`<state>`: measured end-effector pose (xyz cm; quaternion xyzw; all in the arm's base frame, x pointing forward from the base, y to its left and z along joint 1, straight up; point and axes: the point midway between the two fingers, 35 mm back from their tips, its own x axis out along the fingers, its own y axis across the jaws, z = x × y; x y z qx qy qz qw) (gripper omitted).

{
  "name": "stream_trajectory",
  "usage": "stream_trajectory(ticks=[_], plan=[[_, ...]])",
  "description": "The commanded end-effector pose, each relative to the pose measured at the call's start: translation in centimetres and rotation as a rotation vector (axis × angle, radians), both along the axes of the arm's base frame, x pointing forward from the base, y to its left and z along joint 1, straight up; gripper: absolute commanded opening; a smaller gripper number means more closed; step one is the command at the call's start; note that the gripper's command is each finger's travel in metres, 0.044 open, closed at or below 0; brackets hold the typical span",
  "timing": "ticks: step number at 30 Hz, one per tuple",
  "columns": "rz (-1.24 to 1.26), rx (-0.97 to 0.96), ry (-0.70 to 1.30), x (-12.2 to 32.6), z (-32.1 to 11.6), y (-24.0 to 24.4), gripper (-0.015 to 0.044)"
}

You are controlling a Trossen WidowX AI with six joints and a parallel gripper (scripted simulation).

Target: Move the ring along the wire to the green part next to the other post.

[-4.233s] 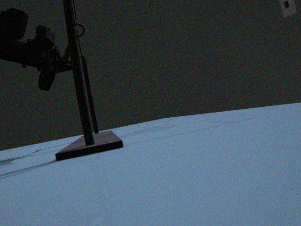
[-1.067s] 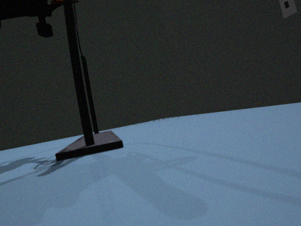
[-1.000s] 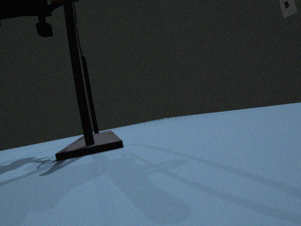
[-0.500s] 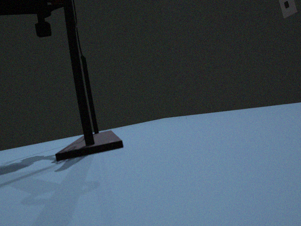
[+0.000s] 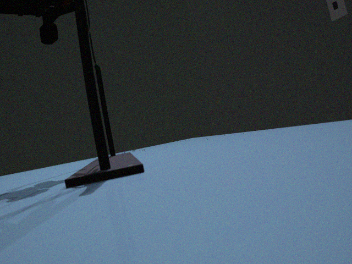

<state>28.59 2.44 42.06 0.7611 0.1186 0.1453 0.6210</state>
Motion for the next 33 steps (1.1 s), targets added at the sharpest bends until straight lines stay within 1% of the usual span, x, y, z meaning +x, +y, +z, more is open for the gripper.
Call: stream_trajectory(ticks=[1, 33], plan=[[0.004, -0.064, 0.012, 0.2, -0.1, 0.1, -0.0150], [-0.003, -0.472, 0.098, 0.2, -1.4, 0.0, -0.0150]])
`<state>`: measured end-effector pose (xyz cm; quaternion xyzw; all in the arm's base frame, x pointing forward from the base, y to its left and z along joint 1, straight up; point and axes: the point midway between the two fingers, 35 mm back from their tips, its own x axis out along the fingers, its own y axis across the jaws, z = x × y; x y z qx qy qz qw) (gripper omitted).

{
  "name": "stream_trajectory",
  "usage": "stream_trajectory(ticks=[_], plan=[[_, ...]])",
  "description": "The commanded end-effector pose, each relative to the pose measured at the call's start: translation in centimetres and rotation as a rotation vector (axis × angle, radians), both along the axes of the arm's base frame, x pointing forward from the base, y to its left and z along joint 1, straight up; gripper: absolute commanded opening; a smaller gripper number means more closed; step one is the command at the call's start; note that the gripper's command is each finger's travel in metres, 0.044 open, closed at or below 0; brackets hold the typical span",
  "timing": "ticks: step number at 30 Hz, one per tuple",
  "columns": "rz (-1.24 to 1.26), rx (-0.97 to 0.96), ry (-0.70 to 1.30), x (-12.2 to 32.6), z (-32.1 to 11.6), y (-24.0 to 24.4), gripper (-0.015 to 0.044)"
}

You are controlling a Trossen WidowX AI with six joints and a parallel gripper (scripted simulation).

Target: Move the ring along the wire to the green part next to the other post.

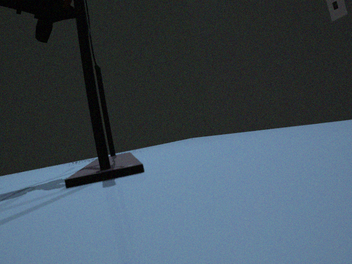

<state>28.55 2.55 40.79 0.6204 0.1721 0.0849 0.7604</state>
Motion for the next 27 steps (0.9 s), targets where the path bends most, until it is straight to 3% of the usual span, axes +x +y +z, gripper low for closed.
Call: stream_trajectory(ticks=[1, 27], plan=[[-0.003, -0.065, 0.015, 0.24, -0.19, -0.11, -0.0150], [-0.019, -0.396, 0.077, 0.20, -1.16, -0.53, -0.0150]])
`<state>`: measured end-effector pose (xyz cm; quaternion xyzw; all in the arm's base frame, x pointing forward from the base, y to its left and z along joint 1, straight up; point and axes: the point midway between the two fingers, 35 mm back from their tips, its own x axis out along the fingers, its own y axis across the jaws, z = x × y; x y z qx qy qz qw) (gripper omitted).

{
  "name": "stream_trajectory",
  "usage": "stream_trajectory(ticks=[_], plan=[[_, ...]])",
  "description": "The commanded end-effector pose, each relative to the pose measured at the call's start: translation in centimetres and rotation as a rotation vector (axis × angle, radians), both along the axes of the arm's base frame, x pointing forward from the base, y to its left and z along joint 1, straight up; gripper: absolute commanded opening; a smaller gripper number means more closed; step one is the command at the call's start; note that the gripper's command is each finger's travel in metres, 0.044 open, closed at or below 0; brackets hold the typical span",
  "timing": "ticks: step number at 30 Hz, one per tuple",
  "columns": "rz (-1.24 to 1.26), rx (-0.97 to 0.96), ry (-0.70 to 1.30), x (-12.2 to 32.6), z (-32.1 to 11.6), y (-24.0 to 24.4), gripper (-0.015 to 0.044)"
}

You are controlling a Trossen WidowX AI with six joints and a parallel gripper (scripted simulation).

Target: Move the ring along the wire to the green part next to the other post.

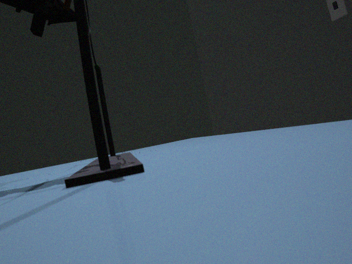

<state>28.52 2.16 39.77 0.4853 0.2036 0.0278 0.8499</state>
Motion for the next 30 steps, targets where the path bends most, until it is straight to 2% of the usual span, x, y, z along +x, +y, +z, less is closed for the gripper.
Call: stream_trajectory(ticks=[1, 30], plan=[[-0.003, -0.065, 0.013, 0.23, -0.18, -0.16, -0.0150], [-0.019, -0.428, 0.064, 0.14, -1.04, -0.98, -0.0150]])
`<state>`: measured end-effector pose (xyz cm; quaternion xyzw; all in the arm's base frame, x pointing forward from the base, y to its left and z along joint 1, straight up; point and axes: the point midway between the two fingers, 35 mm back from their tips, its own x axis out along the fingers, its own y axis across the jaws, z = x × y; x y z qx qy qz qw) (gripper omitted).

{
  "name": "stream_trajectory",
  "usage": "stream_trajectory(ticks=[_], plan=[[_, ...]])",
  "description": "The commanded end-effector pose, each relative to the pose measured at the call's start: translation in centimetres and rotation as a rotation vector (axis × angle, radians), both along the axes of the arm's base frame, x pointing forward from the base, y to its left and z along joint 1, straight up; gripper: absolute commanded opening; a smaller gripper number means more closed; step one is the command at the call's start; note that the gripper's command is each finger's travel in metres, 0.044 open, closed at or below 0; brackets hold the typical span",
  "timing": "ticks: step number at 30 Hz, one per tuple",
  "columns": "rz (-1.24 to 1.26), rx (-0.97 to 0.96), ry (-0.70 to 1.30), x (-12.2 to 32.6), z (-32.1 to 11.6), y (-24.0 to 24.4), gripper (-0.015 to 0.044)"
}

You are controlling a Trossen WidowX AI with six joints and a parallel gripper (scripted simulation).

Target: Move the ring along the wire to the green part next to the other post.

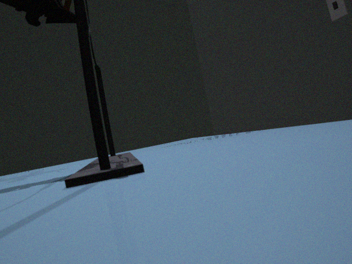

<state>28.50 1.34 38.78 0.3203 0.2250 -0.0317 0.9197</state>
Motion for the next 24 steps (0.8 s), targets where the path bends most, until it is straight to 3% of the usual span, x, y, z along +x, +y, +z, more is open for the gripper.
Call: stream_trajectory(ticks=[1, 24], plan=[[-0.002, -0.065, 0.009, 0.15, -0.07, -0.19, -0.0150], [-0.010, -0.350, 0.044, 0.05, -0.51, -1.03, -0.0150]])
